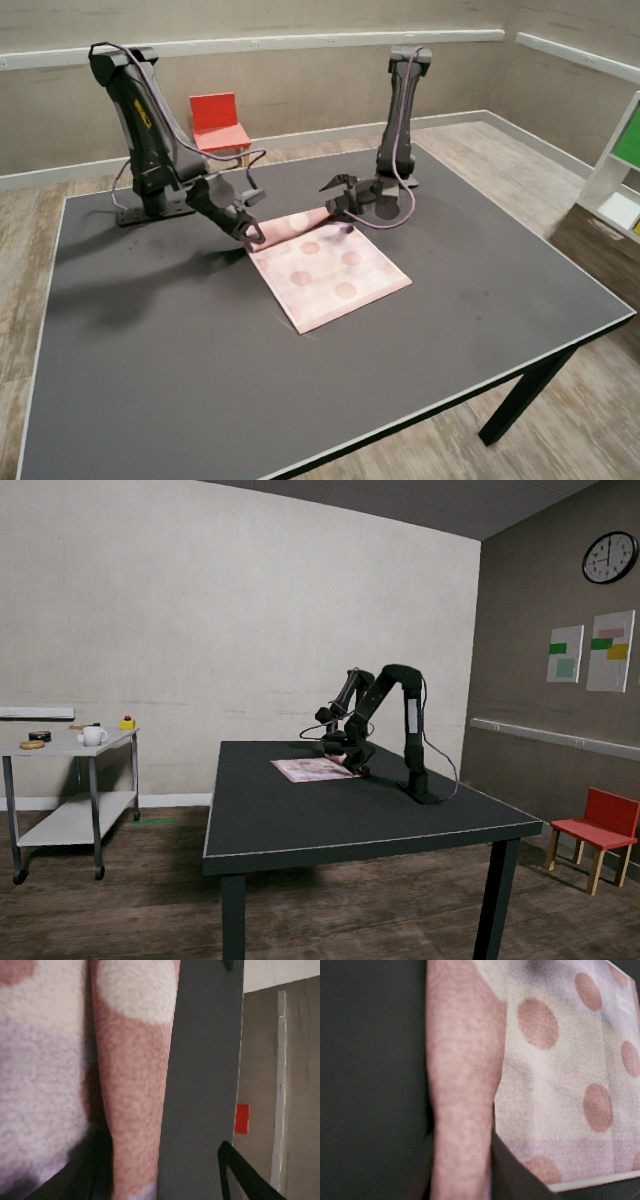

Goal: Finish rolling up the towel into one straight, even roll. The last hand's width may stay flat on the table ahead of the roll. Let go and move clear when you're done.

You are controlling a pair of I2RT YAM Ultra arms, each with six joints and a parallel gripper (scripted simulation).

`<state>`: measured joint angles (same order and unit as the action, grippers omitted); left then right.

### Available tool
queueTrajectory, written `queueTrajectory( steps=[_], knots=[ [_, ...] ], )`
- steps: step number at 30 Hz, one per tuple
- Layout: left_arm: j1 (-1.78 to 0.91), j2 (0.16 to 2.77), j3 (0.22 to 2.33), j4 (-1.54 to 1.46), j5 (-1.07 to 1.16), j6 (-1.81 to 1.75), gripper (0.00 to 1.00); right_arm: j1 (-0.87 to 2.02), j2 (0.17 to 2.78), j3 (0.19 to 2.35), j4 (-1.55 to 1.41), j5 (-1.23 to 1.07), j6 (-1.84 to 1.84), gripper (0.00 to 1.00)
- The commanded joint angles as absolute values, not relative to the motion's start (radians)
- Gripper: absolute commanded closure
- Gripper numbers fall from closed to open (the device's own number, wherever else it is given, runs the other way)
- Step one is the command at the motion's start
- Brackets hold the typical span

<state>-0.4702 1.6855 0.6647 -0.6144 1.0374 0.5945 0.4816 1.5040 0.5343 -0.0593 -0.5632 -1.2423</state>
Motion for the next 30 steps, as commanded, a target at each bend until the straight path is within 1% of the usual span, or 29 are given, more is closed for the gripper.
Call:
queueTrajectory(
  steps=[1, 11, 14, 16, 21, 25, 29, 30],
  knots=[
    [-0.419, 1.66, 0.701, -0.703, 0.982, 0.67, 0.15, 0.484, 1.52, 0.561, -0.1, -0.58, -1.237, 0.76],
    [-0.247, 1.659, 0.824, -1.035, 0.947, 0.933, 0.15, 0.458, 1.606, 0.716, -0.342, -0.635, -1.226, 0.76],
    [-0.239, 1.665, 0.835, -1.056, 0.944, 0.952, 0.15, 0.455, 1.62, 0.737, -0.374, -0.642, -1.226, 0.76],
    [-0.233, 1.681, 0.854, -1.09, 0.937, 0.985, 0.15, 0.448, 1.657, 0.79, -0.449, -0.657, -1.232, 0.76],
    [-0.27, 1.592, 0.811, -1.005, 0.906, 0.917, 0.13, 0.431, 1.746, 0.91, -0.62, -0.693, -1.234, 0.76],
    [-0.335, 1.453, 0.747, -0.875, 0.853, 0.807, 0.11, 0.419, 1.831, 1.017, -0.767, -0.721, -1.244, 0.76],
    [-0.437, 1.284, 0.673, -0.728, 0.752, 0.673, 0.09, 0.407, 1.922, 1.125, -0.916, -0.746, -1.26, 0.76],
    [-0.437, 1.284, 0.673, -0.728, 0.752, 0.673, 0.09, 0.407, 1.922, 1.125, -0.916, -0.746, -1.26, 0.76]
  ],
)
